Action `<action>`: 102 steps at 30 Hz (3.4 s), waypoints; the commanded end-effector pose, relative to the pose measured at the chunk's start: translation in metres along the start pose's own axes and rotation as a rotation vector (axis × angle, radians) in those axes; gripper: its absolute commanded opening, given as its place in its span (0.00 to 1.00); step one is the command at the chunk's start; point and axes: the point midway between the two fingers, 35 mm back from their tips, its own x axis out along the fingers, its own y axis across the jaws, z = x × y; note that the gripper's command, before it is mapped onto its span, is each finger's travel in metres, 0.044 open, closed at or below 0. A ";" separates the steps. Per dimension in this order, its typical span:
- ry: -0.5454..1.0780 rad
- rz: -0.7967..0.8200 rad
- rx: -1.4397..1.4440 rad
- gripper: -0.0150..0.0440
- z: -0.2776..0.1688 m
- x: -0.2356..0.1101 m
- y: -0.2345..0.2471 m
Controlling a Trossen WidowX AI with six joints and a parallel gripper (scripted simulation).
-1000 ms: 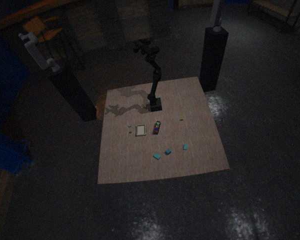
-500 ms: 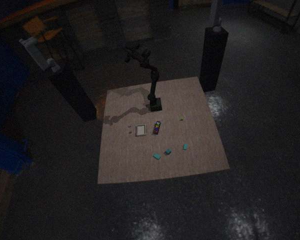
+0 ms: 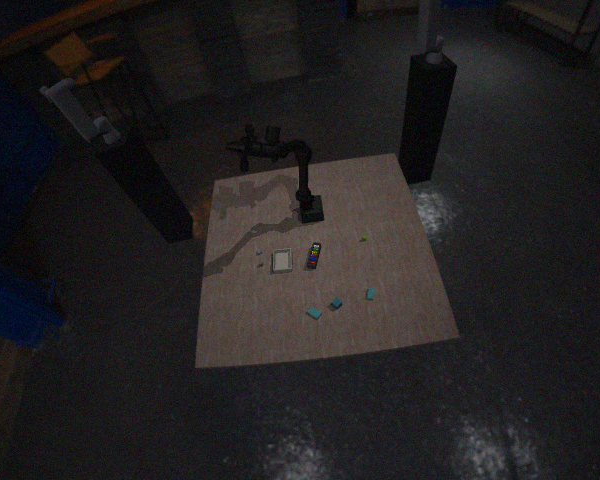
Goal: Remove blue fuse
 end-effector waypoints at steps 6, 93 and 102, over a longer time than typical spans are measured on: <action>0.275 -0.316 -0.137 0.38 -0.078 -0.021 -0.136; 0.804 -2.004 -0.893 0.38 -0.003 -0.467 -0.513; 0.804 -2.004 -0.893 0.38 -0.003 -0.469 -0.516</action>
